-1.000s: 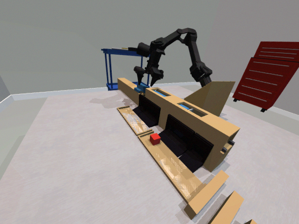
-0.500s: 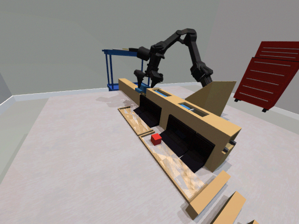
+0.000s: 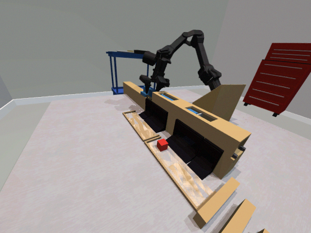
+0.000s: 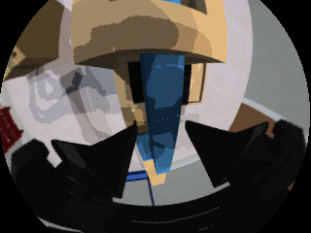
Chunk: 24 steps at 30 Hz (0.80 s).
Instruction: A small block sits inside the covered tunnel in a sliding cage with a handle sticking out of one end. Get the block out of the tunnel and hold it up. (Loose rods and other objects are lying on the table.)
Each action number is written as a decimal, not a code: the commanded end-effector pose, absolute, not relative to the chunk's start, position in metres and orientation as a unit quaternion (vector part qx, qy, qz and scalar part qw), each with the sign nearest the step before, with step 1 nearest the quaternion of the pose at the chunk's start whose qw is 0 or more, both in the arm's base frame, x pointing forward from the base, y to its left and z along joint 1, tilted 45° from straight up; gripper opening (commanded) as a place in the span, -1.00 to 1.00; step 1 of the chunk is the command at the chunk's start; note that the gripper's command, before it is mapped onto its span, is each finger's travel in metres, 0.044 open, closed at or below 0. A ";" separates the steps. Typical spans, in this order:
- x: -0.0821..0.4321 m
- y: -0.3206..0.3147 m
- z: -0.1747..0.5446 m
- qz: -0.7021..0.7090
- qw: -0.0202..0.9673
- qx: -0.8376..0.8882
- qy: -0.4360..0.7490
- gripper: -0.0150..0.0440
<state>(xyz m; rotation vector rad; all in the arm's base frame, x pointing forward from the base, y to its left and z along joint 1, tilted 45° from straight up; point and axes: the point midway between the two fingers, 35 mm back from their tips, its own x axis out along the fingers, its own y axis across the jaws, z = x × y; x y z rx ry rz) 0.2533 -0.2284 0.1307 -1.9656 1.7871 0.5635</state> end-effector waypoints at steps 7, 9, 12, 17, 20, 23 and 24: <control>0.254 -0.228 0.132 0.201 0.212 -0.708 0.643 -0.27; 0.254 -0.228 0.132 0.201 0.212 -0.708 0.643 -0.31; 0.254 -0.227 0.131 0.201 0.212 -0.708 0.643 -0.49; 0.255 -0.219 0.120 0.203 0.213 -0.708 0.642 -0.49; 0.255 -0.213 0.112 0.204 0.213 -0.707 0.642 -0.49; 0.254 -0.207 0.104 0.205 0.213 -0.707 0.642 -0.49; 0.254 -0.205 0.101 0.205 0.213 -0.707 0.642 -0.49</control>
